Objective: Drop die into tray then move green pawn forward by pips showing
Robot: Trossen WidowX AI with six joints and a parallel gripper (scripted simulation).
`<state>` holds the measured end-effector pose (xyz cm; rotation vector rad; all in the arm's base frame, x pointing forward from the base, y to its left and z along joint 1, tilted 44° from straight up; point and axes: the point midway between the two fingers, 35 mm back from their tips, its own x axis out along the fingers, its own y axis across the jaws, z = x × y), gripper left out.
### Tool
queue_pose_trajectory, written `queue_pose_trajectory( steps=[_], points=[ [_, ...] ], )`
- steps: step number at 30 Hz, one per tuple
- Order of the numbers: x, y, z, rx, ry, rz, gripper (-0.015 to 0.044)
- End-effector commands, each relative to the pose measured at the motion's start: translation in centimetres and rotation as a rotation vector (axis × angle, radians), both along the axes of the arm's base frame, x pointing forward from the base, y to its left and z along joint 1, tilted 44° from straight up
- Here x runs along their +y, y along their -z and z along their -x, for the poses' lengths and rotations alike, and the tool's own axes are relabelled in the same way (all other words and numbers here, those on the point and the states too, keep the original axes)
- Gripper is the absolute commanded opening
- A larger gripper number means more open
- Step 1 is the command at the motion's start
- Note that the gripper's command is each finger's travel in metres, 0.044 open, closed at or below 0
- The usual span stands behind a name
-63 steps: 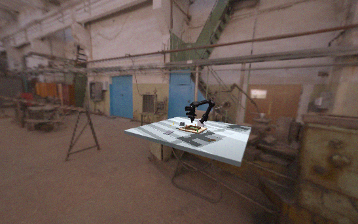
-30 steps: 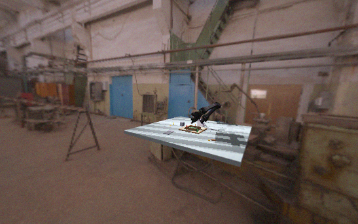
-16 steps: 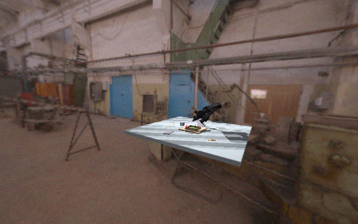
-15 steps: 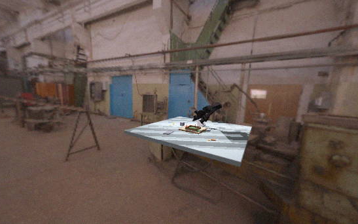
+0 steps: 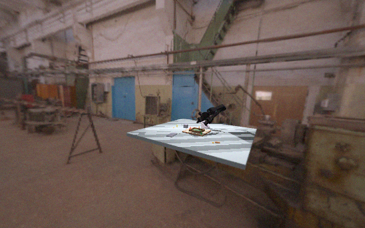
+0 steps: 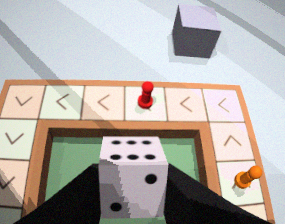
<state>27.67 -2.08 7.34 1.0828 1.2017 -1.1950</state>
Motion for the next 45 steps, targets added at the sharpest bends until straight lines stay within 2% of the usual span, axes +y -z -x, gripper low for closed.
queue_pose_trajectory(
  steps=[1, 28, 36, 40, 45],
  points=[
    [-0.1, -0.2, -0.1, -0.004, 0.001, 0.007, 0.0],
    [0.0, 0.0, 0.0, -0.001, 0.0, 0.0, 0.0],
    [0.0, 0.0, 0.0, -0.001, 0.0, 0.0, 0.021],
    [-2.6, -2.7, -0.3, -0.003, 0.001, 0.008, 0.0315],
    [-2.8, -2.9, -0.3, -0.003, 0.001, 0.009, 0.044]
  ],
)
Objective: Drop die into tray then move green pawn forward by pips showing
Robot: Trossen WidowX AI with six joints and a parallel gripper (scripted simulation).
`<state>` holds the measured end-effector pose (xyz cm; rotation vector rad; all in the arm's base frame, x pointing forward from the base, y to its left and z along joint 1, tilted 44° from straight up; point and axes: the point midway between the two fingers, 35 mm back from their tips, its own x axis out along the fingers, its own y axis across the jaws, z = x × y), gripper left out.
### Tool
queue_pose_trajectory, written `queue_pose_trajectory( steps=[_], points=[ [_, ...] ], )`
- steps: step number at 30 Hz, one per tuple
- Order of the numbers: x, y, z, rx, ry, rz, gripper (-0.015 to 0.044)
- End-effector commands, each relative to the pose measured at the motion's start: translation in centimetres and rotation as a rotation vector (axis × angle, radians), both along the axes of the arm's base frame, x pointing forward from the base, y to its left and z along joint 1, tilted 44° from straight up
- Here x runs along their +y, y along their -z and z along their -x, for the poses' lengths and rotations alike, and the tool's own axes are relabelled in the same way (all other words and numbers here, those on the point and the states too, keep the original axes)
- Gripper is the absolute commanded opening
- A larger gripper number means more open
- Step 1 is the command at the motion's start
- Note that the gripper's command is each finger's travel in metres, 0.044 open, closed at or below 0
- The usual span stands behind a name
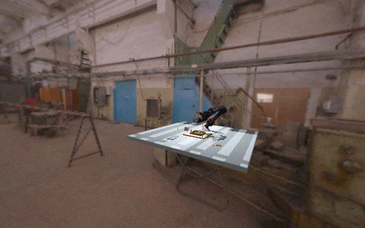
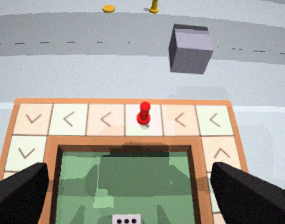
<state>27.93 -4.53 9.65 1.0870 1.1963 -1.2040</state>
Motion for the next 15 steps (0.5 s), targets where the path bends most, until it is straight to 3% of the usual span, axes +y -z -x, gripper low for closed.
queue_pose_trajectory(
  steps=[1, 5, 9, 14, 15],
  points=[
    [-0.3, -0.4, 0.0, 0.004, -0.011, -0.01, 0.044],
    [0.6, 2.6, 0.6, 0.112, -0.042, -0.356, 0.044],
    [1.1, 4.3, 0.3, 0.084, -0.006, -0.774, 0.044],
    [1.1, 4.4, 0.1, 0.062, 0.008, -0.841, 0.044],
    [1.1, 4.6, 0.8, 0.106, 0.003, -0.747, 0.044]
  ],
)
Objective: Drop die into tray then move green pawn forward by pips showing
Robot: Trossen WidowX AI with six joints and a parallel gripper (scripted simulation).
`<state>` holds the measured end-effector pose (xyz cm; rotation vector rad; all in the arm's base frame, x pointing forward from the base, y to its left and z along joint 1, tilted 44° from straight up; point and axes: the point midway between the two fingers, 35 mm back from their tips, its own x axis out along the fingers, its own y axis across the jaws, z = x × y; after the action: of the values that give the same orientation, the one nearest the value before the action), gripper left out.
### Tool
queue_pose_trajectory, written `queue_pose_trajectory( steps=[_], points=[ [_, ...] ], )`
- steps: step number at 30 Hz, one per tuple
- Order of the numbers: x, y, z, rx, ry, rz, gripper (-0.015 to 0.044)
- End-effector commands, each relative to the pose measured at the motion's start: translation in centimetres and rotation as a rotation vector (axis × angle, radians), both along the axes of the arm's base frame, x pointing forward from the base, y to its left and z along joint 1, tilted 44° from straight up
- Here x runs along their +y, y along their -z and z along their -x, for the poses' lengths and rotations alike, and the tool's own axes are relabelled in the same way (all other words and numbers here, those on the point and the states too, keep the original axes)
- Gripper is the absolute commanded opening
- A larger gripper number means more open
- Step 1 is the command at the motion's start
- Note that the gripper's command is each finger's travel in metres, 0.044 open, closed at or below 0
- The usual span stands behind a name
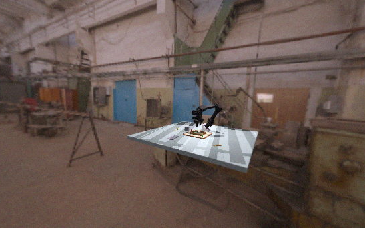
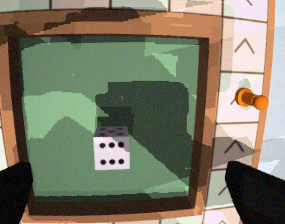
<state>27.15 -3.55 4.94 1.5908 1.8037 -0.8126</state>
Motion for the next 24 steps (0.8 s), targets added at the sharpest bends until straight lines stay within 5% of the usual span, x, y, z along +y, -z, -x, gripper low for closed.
queue_pose_trajectory(
  steps=[1, 10, 17, 24],
  points=[
    [0.1, -0.1, 0.0, 0.0, -0.007, 0.018, 0.044],
    [6.7, -3.9, -8.6, -0.684, -0.751, -0.118, 0.0204],
    [11.2, -6.1, -11.6, -1.027, -1.104, -0.193, 0.02],
    [11.2, -6.0, -11.5, -1.037, -1.115, -0.195, 0.02]
  ],
)
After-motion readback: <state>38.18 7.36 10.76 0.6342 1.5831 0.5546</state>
